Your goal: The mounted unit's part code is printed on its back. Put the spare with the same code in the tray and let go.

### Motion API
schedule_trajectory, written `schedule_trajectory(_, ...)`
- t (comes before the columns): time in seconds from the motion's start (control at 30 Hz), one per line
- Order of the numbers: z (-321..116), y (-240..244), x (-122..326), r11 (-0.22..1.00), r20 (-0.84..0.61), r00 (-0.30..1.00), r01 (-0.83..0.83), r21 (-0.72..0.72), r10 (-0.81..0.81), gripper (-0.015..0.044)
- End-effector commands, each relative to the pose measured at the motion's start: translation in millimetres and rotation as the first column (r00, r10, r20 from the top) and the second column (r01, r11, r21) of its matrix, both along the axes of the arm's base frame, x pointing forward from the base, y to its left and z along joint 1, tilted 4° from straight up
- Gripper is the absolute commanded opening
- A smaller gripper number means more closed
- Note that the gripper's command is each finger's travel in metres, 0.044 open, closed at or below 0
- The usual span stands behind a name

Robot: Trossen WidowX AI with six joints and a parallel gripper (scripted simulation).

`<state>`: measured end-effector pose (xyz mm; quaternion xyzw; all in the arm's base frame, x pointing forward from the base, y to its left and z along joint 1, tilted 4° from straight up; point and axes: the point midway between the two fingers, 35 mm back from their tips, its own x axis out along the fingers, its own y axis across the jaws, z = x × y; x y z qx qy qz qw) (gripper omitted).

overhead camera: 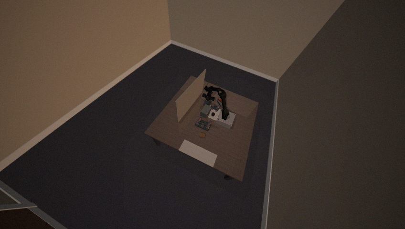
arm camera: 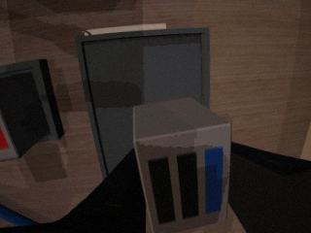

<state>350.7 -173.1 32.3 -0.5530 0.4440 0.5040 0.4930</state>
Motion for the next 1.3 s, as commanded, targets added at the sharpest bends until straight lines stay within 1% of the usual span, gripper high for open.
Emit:
schedule_trajectory(0.0, -5.5, 1.0, -0.1, 1.000, -0.003, 1.000, 0.004, 0.005, -0.004, 0.0000)
schedule_trajectory(1.1, -37.6, 4.2, -2.6, 1.000, -0.003, 1.000, 0.004, 0.006, -0.004, 0.0000)
schedule_trajectory(1.27, -34.4, 3.4, -2.4, 1.000, -0.001, 1.000, 0.000, 0.001, 0.000, 0.0131)
